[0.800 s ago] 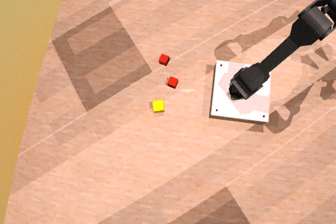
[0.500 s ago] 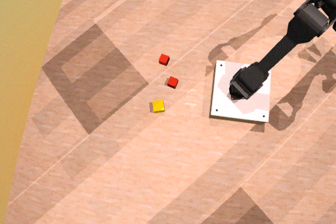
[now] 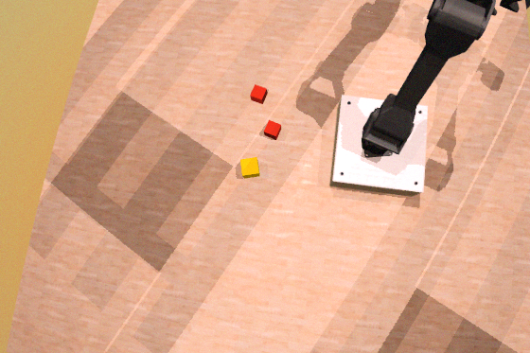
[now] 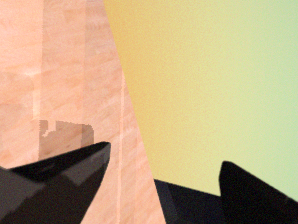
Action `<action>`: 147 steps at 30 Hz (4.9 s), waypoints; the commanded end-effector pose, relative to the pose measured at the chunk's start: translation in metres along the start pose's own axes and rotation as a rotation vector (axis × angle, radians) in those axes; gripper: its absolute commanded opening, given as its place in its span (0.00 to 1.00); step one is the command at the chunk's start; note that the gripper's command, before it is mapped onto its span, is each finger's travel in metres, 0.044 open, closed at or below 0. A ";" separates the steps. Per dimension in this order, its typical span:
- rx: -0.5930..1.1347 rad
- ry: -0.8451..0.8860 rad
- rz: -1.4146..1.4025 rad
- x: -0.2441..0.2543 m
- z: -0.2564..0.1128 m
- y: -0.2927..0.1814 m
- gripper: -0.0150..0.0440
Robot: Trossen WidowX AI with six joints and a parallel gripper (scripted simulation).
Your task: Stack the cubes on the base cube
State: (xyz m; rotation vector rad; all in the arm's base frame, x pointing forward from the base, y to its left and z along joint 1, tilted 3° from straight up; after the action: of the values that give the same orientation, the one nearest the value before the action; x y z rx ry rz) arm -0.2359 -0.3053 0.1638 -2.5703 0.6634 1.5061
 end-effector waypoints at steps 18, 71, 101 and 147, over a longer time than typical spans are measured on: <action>-0.570 0.326 -1.089 0.118 -0.193 -0.040 0.70; -1.669 0.191 -2.849 0.231 -0.338 -0.336 0.70; -1.668 0.192 -2.849 0.265 -0.318 -0.344 0.57; -1.659 0.204 -2.837 0.171 -0.371 -0.325 0.43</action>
State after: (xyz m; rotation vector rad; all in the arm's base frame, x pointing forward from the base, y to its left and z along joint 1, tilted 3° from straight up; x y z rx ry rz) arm 0.2695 -0.1762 0.1592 0.5278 3.0669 0.0523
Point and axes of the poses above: the point midway between the two fingers, 35 mm back from their tips, its own z axis out along the fingers, its own x axis across the jaws, y = z × x, the point moved 8 cm from there along -z, back along the fingers, and after that the axes turned 6 degrees about -z, right-handed, at the moved point
